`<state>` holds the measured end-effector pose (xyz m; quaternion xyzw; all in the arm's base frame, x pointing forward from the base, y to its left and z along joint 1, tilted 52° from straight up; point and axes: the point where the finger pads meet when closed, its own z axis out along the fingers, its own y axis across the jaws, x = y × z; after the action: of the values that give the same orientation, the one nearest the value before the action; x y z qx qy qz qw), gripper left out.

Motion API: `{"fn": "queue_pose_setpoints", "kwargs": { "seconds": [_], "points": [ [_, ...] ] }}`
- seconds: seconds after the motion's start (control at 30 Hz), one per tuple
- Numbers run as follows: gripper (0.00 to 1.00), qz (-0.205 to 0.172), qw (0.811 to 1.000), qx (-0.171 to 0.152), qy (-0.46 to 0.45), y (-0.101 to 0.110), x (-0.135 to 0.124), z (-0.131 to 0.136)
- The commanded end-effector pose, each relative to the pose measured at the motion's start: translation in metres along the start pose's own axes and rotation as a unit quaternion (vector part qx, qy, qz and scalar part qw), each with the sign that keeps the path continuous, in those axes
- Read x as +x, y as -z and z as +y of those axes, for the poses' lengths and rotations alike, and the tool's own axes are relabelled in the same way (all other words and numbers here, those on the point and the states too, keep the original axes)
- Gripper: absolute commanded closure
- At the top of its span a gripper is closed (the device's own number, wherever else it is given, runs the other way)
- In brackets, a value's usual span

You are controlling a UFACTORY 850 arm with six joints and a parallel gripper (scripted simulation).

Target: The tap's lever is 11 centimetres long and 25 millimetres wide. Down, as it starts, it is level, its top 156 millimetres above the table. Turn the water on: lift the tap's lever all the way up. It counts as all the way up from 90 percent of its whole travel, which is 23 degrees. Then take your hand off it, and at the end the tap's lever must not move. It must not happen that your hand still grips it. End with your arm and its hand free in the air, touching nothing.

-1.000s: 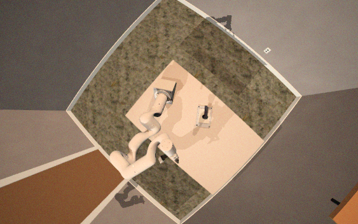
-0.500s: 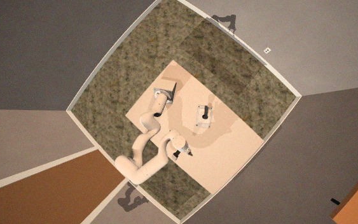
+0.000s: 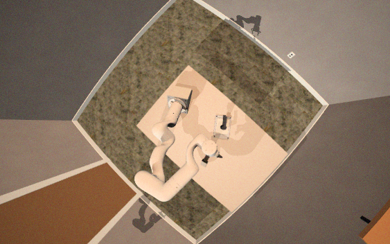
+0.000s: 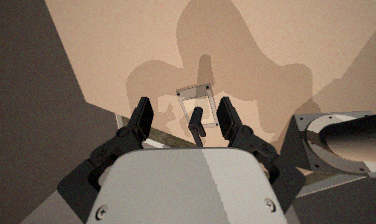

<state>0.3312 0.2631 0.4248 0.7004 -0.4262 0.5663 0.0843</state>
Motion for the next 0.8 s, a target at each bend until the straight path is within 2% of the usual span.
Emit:
{"fn": "queue_pose_setpoints", "kwargs": {
  "seconds": [0.0,0.33,0.4,0.43,0.77],
  "points": [
    [0.00,-0.019,0.999,-0.015,0.031,-0.002,-0.043,-0.008],
    [0.00,-0.055,0.994,-0.042,0.085,-0.007,-0.123,-0.007],
    [0.00,-0.055,0.994,-0.042,0.085,-0.007,-0.123,-0.007],
    [0.00,-0.065,0.992,-0.051,0.100,-0.010,-0.147,-0.005],
    [0.00,-0.097,0.982,-0.077,0.143,-0.019,-0.222,0.008]
  ]
}}
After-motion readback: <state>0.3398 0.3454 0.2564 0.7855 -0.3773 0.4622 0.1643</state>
